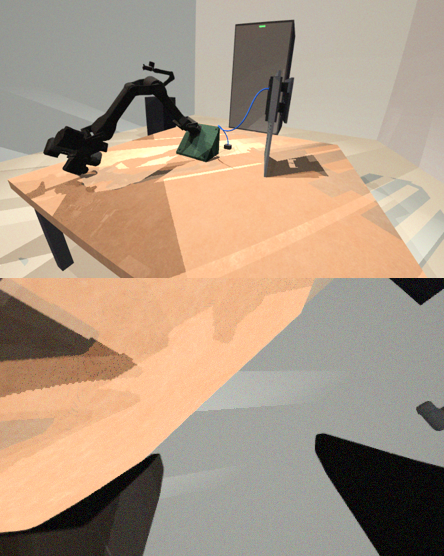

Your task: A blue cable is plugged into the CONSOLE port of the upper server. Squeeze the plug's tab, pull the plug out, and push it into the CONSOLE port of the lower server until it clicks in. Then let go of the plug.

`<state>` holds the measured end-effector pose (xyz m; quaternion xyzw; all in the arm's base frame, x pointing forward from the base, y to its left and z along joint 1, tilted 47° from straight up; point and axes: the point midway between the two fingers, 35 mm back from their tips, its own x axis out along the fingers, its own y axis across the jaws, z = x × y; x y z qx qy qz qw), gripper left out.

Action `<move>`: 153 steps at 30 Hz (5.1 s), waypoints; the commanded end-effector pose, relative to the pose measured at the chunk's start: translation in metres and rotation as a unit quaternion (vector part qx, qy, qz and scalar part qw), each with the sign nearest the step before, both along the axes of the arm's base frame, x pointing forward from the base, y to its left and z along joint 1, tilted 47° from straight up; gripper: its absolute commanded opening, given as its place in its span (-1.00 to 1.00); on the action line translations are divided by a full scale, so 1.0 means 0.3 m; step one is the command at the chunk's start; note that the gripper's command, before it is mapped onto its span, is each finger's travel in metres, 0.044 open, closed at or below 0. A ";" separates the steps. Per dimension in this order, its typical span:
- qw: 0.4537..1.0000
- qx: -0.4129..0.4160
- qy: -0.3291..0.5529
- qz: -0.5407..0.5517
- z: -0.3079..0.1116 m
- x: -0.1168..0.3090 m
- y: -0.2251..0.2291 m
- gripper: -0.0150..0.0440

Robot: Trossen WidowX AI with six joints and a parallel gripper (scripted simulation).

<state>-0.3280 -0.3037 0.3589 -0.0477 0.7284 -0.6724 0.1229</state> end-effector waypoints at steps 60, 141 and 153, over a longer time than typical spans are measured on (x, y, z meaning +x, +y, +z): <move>0.266 0.093 -0.877 0.389 -0.497 2.198 1.156 0.32; 0.229 0.202 -0.896 0.322 -0.619 2.488 1.364 -0.02; 0.229 0.202 -0.896 0.322 -0.619 2.488 1.364 -0.29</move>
